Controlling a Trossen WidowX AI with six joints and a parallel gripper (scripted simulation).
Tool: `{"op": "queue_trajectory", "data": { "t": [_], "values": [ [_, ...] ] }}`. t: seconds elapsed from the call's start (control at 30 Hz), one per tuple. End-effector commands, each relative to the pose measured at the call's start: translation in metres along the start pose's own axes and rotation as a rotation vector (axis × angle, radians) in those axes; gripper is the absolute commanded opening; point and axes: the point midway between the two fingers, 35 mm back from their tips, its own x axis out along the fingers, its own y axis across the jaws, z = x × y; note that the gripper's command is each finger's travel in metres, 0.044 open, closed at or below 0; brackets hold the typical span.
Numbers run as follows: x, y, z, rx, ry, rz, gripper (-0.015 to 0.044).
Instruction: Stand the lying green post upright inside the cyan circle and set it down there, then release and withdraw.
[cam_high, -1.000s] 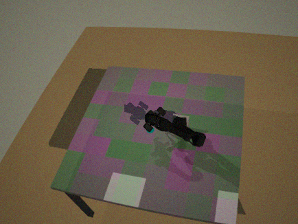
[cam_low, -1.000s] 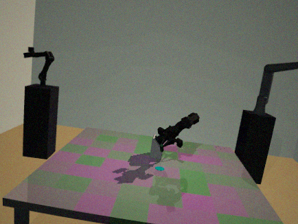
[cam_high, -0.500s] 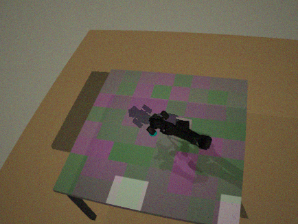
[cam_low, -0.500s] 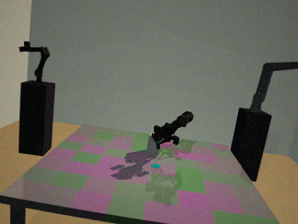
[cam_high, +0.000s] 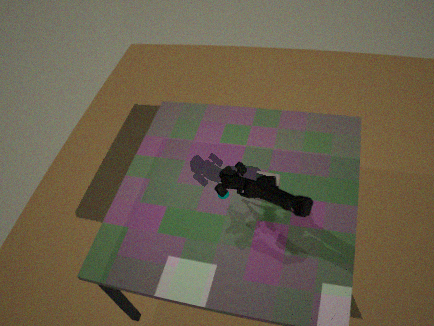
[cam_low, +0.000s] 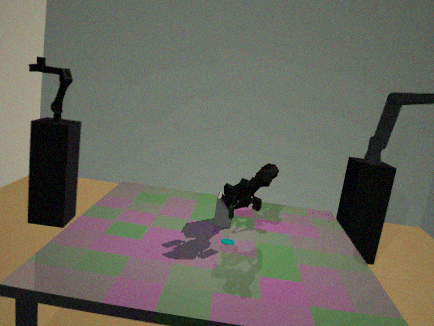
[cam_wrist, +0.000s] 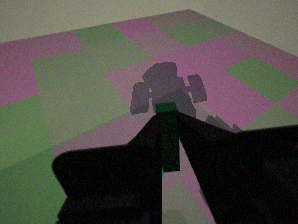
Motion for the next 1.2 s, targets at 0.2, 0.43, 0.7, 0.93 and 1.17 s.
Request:
{"op": "queue_trajectory", "data": {
  "t": [0.2,0.43,0.7,0.93,1.17],
  "values": [
    [0.0003,-0.0002,0.0007,0.034,-0.063,0.033,0.0023],
    [0.0004,0.0005,0.0021,0.059,-0.105,0.060,0.0023],
    [0.0004,0.0015,0.0038,0.090,-0.152,0.093,0.0023],
    [0.0004,0.0024,0.0053,0.118,-0.191,0.124,0.0023],
    [0.0004,0.0031,0.0064,0.137,-0.216,0.145,0.0023]
  ]
}}
